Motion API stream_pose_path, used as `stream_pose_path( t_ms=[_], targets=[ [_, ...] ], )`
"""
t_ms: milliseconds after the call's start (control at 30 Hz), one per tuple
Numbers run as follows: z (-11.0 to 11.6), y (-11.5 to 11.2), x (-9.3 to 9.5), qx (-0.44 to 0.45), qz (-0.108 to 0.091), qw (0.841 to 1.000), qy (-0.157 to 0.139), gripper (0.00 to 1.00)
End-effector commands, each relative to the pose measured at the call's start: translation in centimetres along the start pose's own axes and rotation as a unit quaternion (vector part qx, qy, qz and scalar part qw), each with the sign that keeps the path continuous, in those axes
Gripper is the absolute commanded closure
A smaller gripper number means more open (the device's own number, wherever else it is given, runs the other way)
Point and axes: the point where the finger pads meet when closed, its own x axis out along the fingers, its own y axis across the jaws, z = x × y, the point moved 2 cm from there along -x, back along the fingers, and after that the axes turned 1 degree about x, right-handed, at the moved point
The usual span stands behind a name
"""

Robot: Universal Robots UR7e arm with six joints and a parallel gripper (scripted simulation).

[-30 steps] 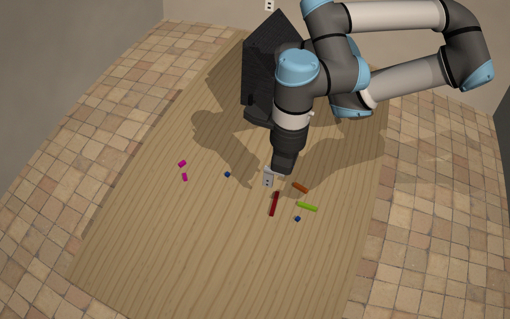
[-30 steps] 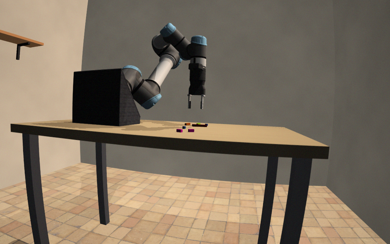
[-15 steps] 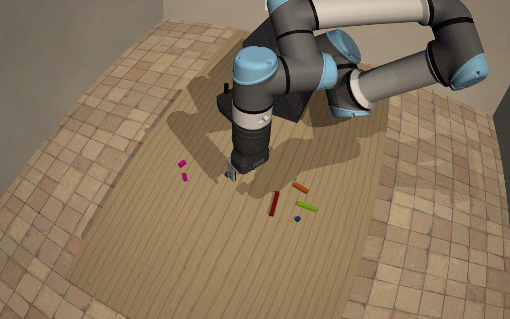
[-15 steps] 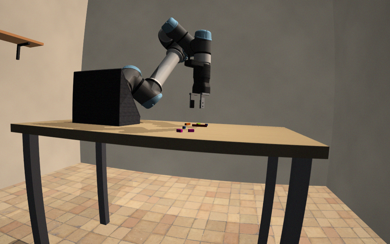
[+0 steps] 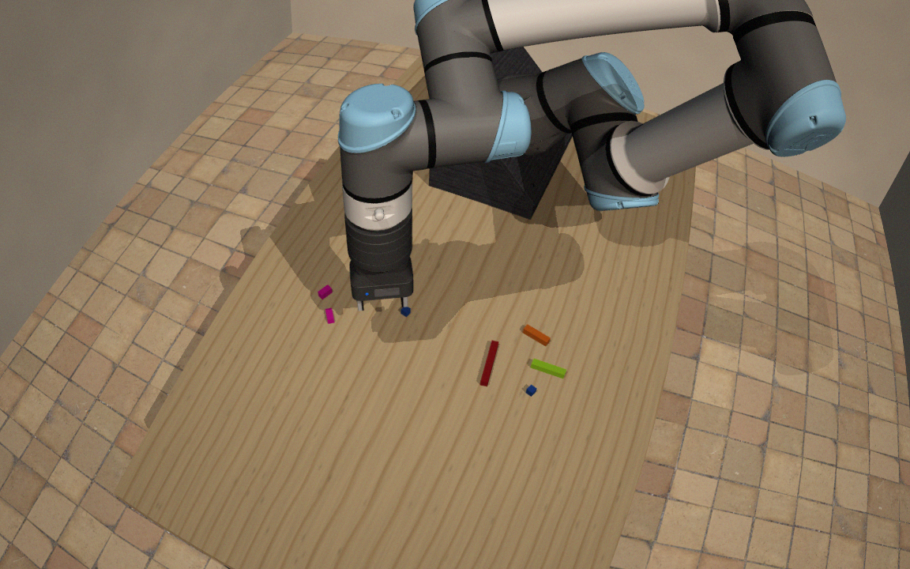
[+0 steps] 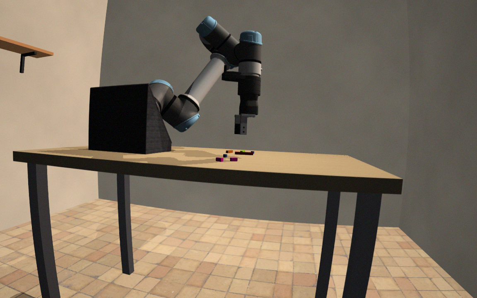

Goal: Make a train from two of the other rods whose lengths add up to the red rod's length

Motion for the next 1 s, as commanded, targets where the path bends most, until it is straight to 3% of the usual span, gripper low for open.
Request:
stream_pose_path(
  t_ms=[0, 500, 967],
  targets=[
    [-0.6, -1.9, 0.4, 0.077, -0.003, 0.997, 0.002, 0.0],
    [-2.0, -5.2, 1.4, 0.222, -0.002, 0.975, 0.001, 0.0],
    [-2.3, -5.9, 1.6, 0.251, -0.002, 0.968, 0.001, 0.0]
  ],
)
